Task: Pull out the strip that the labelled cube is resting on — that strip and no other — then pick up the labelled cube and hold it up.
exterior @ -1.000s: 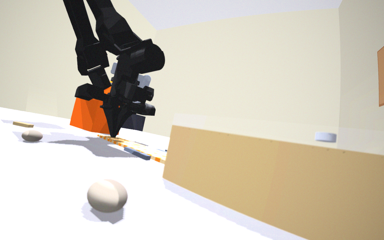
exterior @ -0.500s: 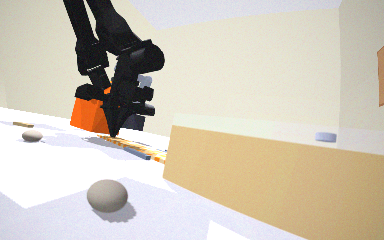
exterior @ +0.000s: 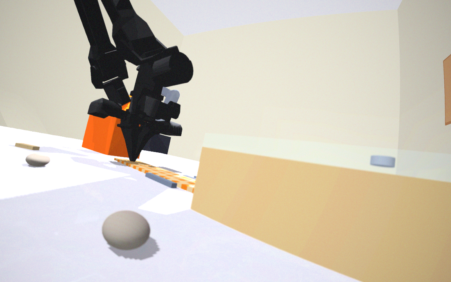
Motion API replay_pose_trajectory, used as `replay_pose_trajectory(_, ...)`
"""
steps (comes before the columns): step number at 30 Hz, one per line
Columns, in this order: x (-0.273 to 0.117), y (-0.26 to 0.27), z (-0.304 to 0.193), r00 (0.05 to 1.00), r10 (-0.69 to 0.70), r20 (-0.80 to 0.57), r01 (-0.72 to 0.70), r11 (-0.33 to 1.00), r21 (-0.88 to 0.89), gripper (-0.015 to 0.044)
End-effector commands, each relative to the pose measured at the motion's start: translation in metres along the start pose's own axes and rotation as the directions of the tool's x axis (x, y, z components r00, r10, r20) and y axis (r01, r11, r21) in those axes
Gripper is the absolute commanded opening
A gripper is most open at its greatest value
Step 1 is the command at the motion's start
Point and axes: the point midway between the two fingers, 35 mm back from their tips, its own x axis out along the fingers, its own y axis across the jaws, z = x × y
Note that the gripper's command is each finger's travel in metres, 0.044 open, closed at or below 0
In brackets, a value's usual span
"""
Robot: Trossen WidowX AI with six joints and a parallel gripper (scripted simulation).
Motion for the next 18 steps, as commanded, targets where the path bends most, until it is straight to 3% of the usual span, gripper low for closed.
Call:
replay_pose_trajectory(1, 0.003, -0.001, -0.012, 1.0, 0.0, -0.031, 0.0, 1.0, -0.014, 0.0)
replay_pose_trajectory(5, 0.003, -0.001, -0.012, 1.0, 0.0, -0.031, 0.0, 1.0, -0.014, 0.0)
replay_pose_trajectory(11, -0.04, 0.001, 0.003, 1.0, 0.003, -0.029, -0.003, 1.0, -0.012, 0.0)
replay_pose_trajectory(18, -0.042, 0.002, -0.003, 1.0, 0.002, -0.03, -0.003, 1.0, -0.012, 0.0)
